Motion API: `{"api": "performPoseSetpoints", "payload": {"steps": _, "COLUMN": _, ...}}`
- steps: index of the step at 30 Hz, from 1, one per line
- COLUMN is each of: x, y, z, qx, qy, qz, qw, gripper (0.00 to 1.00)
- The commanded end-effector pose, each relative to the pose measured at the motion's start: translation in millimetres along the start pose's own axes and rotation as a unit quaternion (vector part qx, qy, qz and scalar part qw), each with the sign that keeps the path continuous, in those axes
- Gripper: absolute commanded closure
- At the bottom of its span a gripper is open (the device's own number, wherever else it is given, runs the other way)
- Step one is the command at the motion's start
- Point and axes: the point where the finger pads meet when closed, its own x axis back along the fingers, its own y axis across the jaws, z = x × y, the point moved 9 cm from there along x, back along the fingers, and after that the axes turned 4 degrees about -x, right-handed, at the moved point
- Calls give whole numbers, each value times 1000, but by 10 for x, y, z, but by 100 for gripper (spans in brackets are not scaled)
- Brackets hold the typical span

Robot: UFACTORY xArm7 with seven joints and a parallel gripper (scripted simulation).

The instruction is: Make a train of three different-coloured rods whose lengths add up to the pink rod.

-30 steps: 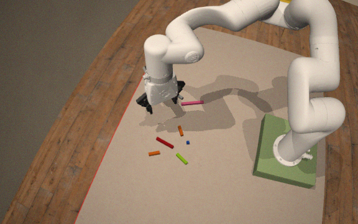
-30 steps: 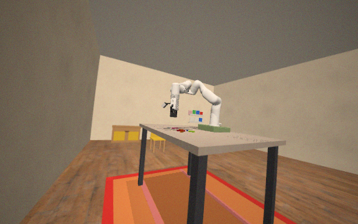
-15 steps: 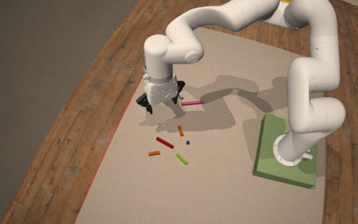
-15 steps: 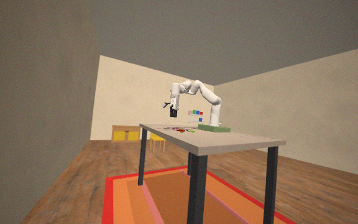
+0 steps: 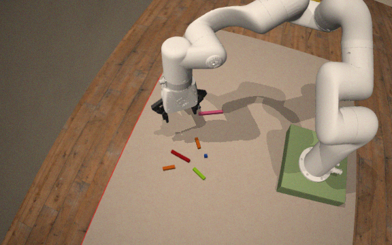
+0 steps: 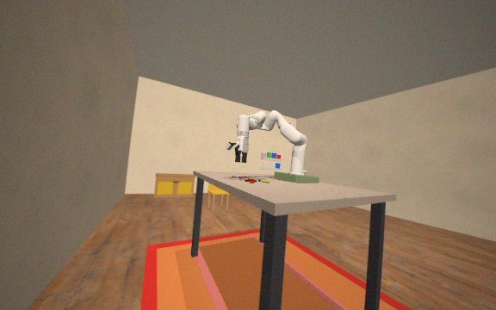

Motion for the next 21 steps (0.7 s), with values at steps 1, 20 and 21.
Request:
{"api": "performPoseSetpoints", "payload": {"steps": 1, "x": 12, "y": 101, "z": 14, "qx": -69, "qy": 2, "qz": 5, "qw": 998, "gripper": 0}}
{"api": "performPoseSetpoints", "payload": {"steps": 20, "x": -59, "y": 562, "z": 65, "qx": -348, "qy": -3, "qz": 6, "qw": 937, "gripper": 0}}
{"api": "performPoseSetpoints", "payload": {"steps": 21, "x": -63, "y": 581, "z": 67, "qx": -359, "qy": -3, "qz": 6, "qw": 933, "gripper": 0}}
